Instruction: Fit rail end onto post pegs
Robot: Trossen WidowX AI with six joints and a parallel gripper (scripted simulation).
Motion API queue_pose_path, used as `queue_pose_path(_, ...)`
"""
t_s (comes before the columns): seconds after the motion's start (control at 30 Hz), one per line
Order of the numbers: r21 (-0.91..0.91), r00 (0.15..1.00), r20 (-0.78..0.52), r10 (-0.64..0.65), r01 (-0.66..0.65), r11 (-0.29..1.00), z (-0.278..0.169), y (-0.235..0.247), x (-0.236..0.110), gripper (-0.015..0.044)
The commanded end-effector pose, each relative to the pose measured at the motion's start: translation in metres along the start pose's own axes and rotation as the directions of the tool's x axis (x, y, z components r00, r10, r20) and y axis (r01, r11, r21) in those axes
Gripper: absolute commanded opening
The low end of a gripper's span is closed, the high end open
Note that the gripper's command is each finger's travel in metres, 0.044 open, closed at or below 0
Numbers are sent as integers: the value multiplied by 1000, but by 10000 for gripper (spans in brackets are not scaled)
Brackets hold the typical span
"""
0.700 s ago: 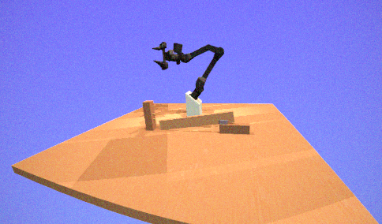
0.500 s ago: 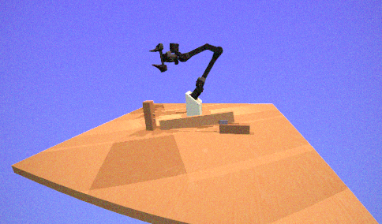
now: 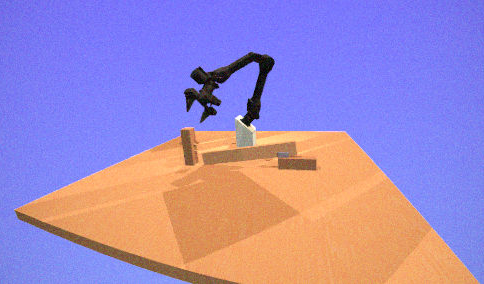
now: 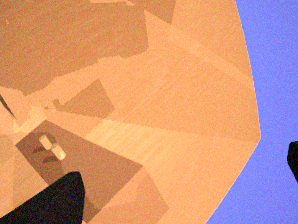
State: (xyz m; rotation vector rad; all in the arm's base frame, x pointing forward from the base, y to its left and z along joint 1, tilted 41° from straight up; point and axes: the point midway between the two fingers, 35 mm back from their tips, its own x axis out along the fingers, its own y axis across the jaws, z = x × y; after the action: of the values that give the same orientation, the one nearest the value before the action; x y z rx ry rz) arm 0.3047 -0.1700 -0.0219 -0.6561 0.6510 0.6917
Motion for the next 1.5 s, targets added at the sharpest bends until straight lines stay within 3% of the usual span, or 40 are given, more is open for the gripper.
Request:
queue_pose_path(0.0,-150,951,23,309,-302,941,41,44,45,440)
queue_pose_path(0.17,-311,795,0,606,-576,756,81,101,73,440)
queue_pose_path(0.23,-341,752,-12,659,-623,704,88,113,76,440)
queue_pose_path(1.47,-344,749,-12,663,-626,700,91,139,116,440)
